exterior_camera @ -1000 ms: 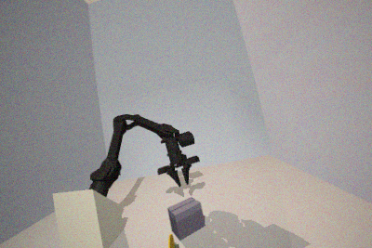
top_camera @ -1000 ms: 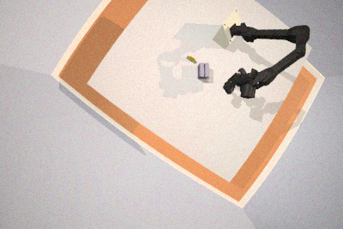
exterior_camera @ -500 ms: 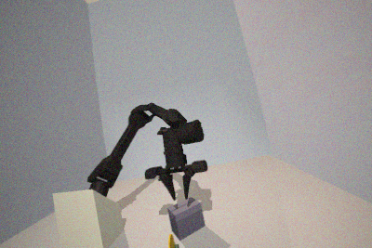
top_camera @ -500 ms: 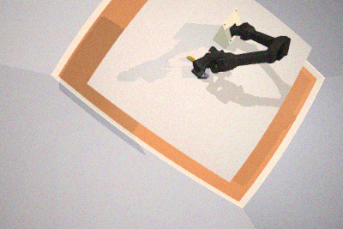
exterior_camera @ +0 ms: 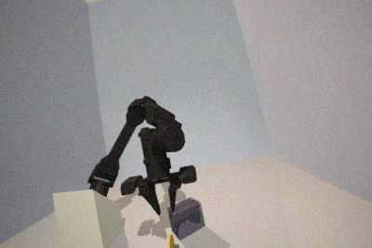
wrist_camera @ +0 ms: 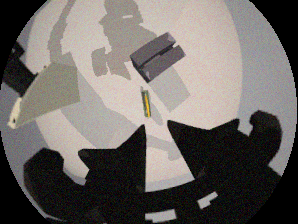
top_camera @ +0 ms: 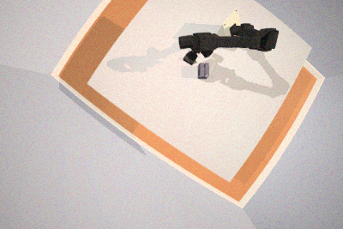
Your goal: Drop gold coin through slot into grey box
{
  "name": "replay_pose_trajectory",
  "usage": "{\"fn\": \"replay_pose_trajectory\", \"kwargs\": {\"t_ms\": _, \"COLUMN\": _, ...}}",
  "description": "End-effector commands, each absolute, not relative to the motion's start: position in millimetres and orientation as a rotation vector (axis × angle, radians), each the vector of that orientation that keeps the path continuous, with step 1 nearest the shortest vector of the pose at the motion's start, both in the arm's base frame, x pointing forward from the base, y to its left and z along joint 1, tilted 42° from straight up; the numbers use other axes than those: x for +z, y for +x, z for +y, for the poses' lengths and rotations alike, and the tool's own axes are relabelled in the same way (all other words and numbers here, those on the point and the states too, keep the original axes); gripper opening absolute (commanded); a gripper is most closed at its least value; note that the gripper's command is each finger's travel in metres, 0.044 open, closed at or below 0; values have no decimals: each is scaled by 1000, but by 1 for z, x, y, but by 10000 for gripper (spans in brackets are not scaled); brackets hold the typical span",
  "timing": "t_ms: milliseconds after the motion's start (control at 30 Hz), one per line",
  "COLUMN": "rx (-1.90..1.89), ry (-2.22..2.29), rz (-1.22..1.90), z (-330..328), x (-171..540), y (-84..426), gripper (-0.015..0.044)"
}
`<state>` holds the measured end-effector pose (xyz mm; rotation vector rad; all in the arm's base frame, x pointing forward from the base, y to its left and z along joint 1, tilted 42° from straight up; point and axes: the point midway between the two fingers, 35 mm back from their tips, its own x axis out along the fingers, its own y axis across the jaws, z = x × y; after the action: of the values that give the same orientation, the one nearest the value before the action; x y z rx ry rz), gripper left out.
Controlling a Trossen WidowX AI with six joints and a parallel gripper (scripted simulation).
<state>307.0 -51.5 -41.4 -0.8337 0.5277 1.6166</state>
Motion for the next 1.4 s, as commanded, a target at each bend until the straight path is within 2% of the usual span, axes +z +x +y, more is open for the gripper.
{"fn": "replay_pose_trajectory", "kwargs": {"t_ms": 0, "rx": 1629, "ry": -817, "rz": 525, "z": -32, "x": -61, "y": 302, "gripper": 161}}
{"fn": "replay_pose_trajectory", "kwargs": {"t_ms": 1367, "rx": 1629, "ry": -815, "rz": 523, "z": 12, "x": -109, "y": 297, "gripper": 161}}
